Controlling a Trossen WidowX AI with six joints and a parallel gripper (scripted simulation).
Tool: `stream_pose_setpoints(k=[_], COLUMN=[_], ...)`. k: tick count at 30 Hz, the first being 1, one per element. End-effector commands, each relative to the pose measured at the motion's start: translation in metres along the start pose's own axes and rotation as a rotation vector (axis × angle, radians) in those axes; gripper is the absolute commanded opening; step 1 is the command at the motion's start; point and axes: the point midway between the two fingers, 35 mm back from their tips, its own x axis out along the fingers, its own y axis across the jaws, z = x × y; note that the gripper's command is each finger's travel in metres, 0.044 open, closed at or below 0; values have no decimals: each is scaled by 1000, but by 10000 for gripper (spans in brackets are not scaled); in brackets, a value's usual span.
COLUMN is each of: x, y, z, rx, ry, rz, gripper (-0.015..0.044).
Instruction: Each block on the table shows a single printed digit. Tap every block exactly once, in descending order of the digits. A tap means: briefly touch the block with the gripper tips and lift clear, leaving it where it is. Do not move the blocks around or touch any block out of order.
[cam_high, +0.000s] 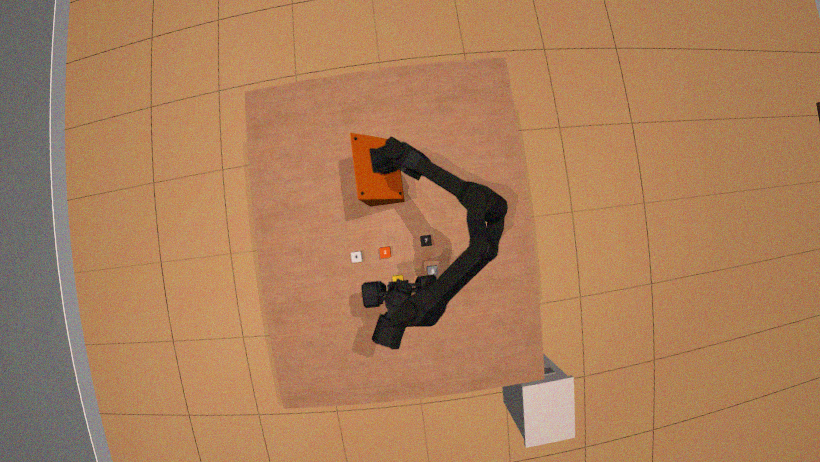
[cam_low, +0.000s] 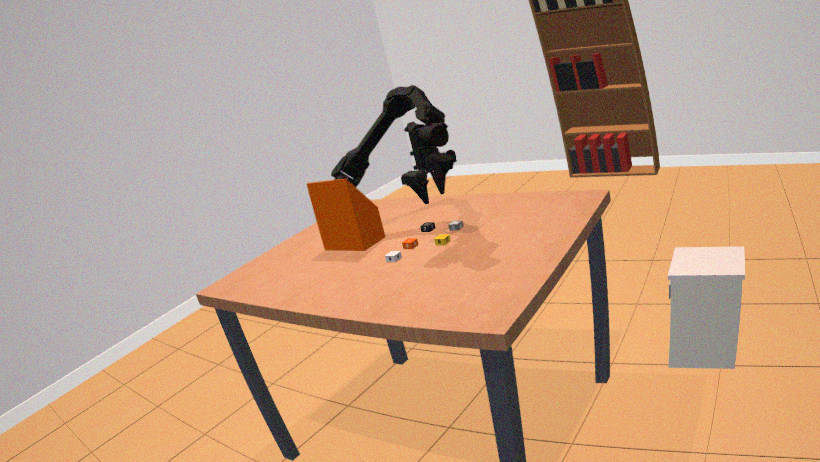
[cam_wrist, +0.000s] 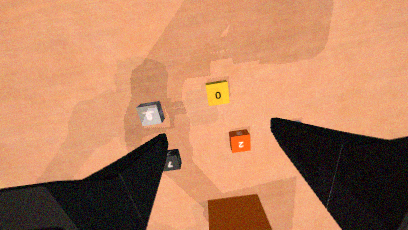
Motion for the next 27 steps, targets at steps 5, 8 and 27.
stream_pose_setpoints(k=[5, 8, 27], x=[-3, -3, 82], y=[47, 68, 88], z=[-44, -73, -108], rx=[-2, -1, 1], ry=[6, 7, 9], rz=[1, 2, 8], gripper=[400, 400, 111])
